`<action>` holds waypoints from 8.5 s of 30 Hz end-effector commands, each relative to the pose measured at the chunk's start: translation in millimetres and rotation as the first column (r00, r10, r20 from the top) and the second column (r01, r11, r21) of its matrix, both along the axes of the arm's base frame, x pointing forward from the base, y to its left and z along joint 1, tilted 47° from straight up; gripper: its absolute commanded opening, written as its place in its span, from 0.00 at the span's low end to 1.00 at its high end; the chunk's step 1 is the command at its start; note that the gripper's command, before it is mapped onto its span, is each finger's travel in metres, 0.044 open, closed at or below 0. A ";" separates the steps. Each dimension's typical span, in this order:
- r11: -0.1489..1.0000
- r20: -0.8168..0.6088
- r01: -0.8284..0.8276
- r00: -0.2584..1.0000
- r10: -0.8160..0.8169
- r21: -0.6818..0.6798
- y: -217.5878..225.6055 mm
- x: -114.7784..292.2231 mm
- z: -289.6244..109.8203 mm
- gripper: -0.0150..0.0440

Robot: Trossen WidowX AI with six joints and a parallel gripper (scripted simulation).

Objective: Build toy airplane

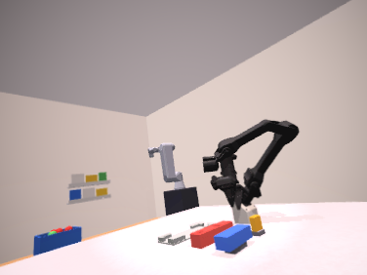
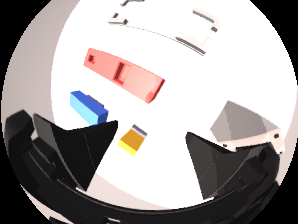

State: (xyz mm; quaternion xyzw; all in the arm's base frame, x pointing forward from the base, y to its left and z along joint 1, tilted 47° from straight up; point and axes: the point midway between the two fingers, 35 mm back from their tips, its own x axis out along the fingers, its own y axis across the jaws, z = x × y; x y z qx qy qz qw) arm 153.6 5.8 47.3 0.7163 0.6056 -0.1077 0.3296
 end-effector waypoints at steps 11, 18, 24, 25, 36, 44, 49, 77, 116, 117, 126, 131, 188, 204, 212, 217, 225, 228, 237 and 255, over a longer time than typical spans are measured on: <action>0.681 0.479 -0.568 0.487 0.731 -0.462 -3.2 7.2 8.6 1.00; 0.590 0.503 -0.602 0.333 0.798 -0.538 -3.5 8.5 10.4 1.00; 0.590 0.503 -0.602 0.333 0.798 -0.538 -3.5 8.5 10.4 1.00; 0.590 0.502 -0.602 0.333 0.798 -0.539 -4.3 10.5 10.3 1.00; 0.589 0.503 -0.598 0.330 0.799 -0.543 -31.2 120.5 -17.9 1.00; 0.590 0.504 -0.598 0.330 0.798 -0.543 -17.9 120.7 -30.1 1.00; 0.590 0.504 -0.598 0.330 0.798 -0.543 -7.7 120.8 -39.5 1.00; 0.590 0.505 -0.597 0.330 0.798 -0.543 21.9 121.6 -67.0 1.00; 0.587 0.498 -0.596 0.332 0.801 -0.548 0.8 127.2 -51.8 0.25; 0.587 0.498 -0.596 0.332 0.801 -0.548 -1.5 127.5 -49.9 0.25; 0.586 0.495 -0.596 0.332 0.803 -0.550 -22.1 128.3 -32.0 0.25; 0.586 0.495 -0.596 0.332 0.803 -0.549 -33.3 127.6 -21.3 0.25; 0.578 0.498 -0.599 0.318 0.807 -0.554 -106.1 109.1 -99.0 0.25; 0.581 0.501 -0.597 0.319 0.804 -0.553 -113.2 99.2 -133.8 0.39; 0.581 0.501 -0.597 0.319 0.804 -0.553 -113.1 99.0 -134.0 0.58; 0.581 0.501 -0.597 0.319 0.804 -0.553 -113.1 99.0 -134.0 0.58; 0.581 0.501 -0.597 0.319 0.804 -0.553 -108.0 99.4 -139.3 0.58; 0.581 0.501 -0.597 0.319 0.804 -0.553 -104.6 99.6 -142.8 0.58; 0.582 0.501 -0.597 0.319 0.804 -0.553 -94.2 99.5 -153.0 0.58; 0.578 0.501 -0.600 0.315 0.806 -0.553 -85.5 98.9 -160.8 0.44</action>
